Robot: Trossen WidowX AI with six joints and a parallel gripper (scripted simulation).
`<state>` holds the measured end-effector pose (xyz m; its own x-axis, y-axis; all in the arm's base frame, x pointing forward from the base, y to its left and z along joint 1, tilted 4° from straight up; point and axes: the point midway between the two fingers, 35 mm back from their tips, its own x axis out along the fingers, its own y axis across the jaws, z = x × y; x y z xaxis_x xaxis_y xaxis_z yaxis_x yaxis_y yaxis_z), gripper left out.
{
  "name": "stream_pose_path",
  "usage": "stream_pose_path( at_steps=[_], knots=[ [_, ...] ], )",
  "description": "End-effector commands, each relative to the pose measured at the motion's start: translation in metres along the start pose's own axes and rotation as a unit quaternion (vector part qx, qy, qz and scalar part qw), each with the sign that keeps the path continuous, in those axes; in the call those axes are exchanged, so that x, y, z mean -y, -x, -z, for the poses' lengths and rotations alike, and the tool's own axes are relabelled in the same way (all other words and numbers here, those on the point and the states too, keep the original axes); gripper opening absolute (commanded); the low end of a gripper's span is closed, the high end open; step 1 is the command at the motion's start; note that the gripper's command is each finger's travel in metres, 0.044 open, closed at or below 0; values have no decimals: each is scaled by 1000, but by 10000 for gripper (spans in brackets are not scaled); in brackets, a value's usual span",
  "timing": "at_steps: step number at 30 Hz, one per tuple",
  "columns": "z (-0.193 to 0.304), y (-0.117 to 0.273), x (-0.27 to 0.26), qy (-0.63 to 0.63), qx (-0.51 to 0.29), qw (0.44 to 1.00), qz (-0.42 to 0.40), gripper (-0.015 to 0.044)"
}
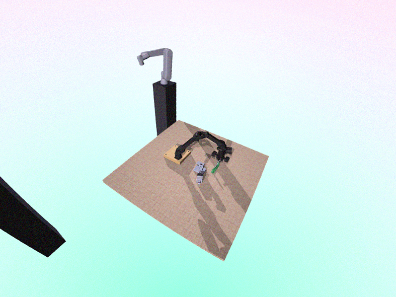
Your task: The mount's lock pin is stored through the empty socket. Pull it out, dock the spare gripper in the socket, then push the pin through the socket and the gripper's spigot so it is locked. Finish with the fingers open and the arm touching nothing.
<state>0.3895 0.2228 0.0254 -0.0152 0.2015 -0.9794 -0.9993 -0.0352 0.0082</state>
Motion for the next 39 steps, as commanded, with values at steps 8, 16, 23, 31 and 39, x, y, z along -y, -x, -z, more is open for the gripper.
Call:
stream_pose_path(
  at_steps=[8, 16, 23, 31, 39],
  knots=[
    [0, 0, 0, 0, 0, 1000, 0, 200],
    [-2, 14, -1, 0, -1, 1000, -2, 200],
    [-4, 33, -3, -2, -2, 1000, -4, 200],
    [-7, 55, -4, -3, -3, 1000, -6, 200],
    [-10, 76, -4, -4, -4, 1000, -7, 200]
  ],
)
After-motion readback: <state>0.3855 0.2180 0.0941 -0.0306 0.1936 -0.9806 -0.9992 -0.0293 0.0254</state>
